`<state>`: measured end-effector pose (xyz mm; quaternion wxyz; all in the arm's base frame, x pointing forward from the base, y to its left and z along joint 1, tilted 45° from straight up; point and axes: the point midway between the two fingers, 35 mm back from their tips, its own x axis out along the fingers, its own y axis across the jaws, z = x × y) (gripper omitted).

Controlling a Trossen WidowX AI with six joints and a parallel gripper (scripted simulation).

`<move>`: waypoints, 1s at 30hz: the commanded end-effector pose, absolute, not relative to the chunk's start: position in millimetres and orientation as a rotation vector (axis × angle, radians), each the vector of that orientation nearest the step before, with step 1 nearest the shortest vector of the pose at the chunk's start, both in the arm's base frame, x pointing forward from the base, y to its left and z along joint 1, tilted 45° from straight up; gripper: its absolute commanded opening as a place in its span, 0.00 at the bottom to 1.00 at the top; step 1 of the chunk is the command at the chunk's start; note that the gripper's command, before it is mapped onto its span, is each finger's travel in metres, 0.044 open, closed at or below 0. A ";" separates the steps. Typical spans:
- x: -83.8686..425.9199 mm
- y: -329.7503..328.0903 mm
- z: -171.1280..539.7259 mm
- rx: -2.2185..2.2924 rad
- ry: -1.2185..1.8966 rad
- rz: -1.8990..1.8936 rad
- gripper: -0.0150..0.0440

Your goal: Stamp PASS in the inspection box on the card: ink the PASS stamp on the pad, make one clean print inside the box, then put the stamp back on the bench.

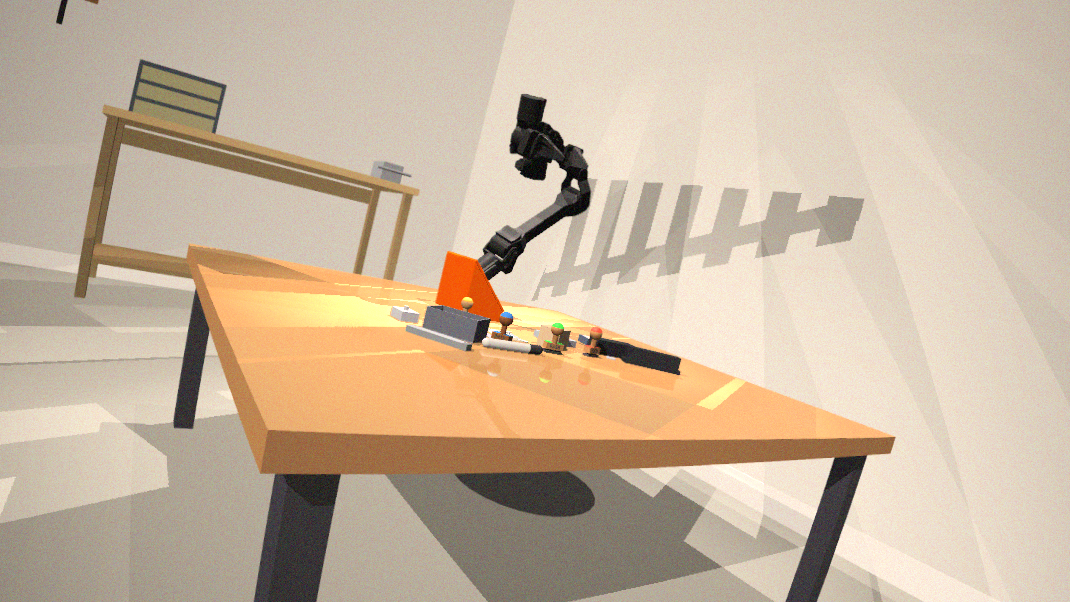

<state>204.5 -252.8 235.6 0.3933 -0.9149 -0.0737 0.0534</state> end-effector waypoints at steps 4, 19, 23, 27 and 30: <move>221.1 -251.1 213.8 -2.458 -0.169 0.253 0.75; 307.7 -211.3 139.0 -3.362 -0.977 0.639 0.63; 319.0 -199.5 127.0 -3.446 -1.220 0.643 0.63; 328.8 -187.9 115.6 -3.501 -1.475 0.621 0.63; 335.7 -178.5 106.7 -3.526 -1.694 0.583 0.63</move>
